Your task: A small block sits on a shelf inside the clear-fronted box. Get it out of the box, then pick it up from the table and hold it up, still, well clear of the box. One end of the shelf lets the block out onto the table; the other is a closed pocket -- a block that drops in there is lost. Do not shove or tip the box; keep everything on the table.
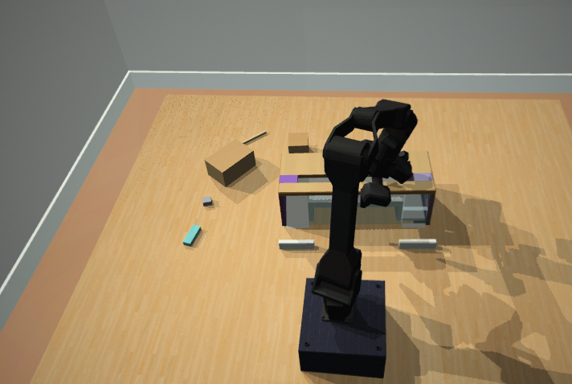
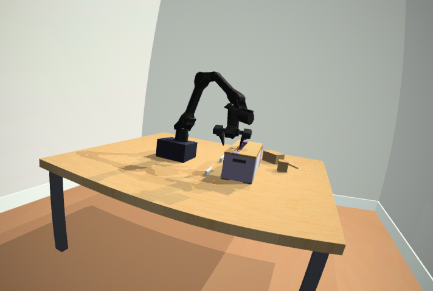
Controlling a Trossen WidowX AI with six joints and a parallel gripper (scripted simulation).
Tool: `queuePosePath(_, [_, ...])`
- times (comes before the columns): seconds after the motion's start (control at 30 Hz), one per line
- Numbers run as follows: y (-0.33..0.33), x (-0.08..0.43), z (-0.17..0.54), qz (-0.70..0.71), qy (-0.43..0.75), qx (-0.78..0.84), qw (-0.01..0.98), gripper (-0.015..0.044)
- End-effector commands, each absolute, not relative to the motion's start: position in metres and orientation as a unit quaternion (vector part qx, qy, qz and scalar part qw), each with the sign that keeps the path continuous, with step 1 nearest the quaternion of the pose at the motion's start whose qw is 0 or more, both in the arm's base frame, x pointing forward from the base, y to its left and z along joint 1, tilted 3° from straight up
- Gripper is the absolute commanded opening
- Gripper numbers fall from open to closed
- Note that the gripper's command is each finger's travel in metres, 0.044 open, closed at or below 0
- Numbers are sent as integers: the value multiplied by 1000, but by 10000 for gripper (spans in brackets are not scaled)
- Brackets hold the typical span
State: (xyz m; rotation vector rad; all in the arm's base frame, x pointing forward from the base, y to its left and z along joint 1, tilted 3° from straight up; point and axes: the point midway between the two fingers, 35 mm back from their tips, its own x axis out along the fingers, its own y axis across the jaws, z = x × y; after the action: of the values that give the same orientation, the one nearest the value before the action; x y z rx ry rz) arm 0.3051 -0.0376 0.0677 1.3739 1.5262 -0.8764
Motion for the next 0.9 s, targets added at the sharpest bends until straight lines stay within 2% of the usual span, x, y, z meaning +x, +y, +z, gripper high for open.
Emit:
queuePosePath(0.0, [-37, 304, 55, -357, 618, 553, 430, 400])
queuePosePath(0.87, [-37, 307, 33, -354, 614, 554, 437, 400])
